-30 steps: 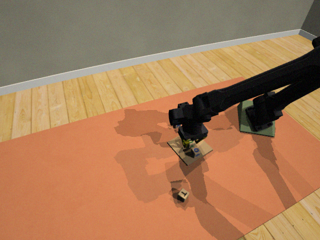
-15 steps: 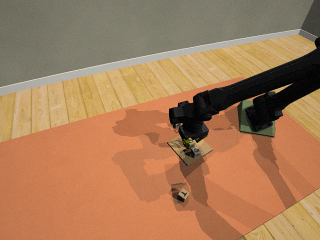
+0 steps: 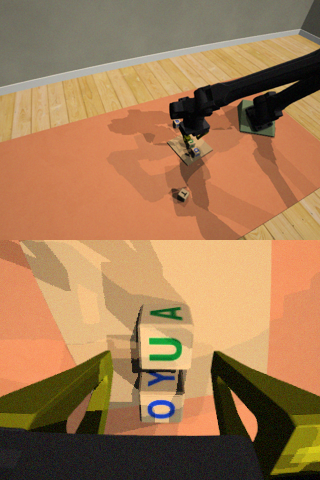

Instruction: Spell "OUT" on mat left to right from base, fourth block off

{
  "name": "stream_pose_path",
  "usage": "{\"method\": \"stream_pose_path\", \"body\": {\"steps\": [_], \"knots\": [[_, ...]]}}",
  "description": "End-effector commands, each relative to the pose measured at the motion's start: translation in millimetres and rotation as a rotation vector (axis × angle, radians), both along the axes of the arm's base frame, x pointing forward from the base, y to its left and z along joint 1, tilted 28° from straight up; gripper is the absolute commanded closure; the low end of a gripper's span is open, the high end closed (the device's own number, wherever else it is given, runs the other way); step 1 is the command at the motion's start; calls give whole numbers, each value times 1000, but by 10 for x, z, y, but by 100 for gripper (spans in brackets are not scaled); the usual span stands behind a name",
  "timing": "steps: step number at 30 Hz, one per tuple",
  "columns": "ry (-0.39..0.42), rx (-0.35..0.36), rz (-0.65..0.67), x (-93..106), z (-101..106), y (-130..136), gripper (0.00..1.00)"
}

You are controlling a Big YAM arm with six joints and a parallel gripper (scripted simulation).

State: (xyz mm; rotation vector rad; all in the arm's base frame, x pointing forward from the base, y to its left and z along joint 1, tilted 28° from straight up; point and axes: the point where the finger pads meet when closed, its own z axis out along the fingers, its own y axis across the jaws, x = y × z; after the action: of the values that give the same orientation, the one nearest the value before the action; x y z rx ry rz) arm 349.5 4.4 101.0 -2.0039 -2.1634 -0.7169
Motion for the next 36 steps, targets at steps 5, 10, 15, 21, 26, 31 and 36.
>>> {"method": "stream_pose_path", "body": {"steps": [5,10,15,21,26,31,36], "knots": [[-66,-16,-9,151,323,-147,43],[-66,-16,-9,140,361,-164,43],[-58,-15,-9,117,342,-167,43],[-61,-15,-14,128,350,-172,43],[-66,-17,-10,131,388,-177,43],[-67,-17,-9,113,448,-202,43],[-67,-18,-9,94,512,-231,43]]}}
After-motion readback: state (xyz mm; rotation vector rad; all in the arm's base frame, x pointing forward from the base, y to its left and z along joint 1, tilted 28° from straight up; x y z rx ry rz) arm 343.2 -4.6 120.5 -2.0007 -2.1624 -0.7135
